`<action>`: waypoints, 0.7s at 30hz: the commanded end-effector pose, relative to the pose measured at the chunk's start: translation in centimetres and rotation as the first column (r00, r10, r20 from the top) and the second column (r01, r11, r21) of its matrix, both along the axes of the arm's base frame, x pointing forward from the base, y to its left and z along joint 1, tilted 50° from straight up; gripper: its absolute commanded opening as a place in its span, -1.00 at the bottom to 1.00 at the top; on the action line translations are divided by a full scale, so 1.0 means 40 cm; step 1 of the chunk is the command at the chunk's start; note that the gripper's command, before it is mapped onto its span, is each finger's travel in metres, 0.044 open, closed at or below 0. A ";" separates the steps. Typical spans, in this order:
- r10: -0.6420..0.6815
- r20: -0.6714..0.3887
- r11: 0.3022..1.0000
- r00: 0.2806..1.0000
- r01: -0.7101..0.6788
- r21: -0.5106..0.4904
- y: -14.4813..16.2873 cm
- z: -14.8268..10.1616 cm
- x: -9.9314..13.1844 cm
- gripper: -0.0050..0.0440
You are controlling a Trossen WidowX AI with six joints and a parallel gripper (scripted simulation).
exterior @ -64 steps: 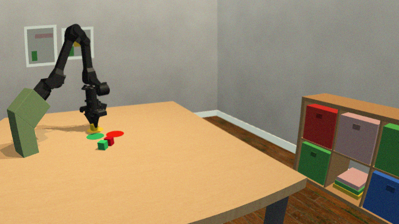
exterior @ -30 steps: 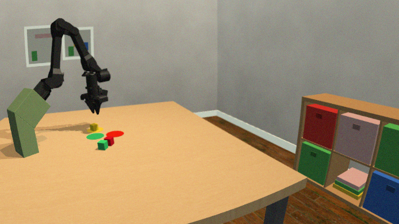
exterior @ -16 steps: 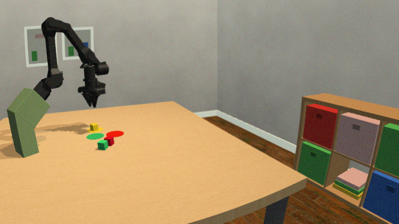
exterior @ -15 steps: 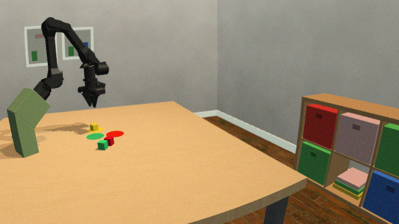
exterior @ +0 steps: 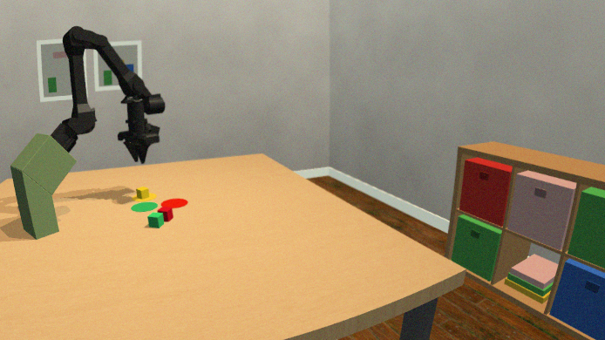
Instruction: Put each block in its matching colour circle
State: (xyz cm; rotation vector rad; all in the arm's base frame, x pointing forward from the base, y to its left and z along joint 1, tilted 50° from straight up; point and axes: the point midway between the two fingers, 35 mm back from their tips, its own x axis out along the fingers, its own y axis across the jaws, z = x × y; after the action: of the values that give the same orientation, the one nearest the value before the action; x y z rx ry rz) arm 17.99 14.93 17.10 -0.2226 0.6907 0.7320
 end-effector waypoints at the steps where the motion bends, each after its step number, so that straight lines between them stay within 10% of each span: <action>1: -0.001 0.017 1.000 1.000 0.000 0.012 -0.001 0.016 0.000 0.00; 21: 0.064 0.022 0.993 0.998 -0.061 -0.098 -0.040 -0.007 0.068 0.29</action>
State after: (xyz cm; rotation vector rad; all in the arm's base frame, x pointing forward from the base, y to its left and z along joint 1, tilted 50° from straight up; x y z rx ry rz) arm 18.82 14.39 16.88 -0.2729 0.6911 0.7396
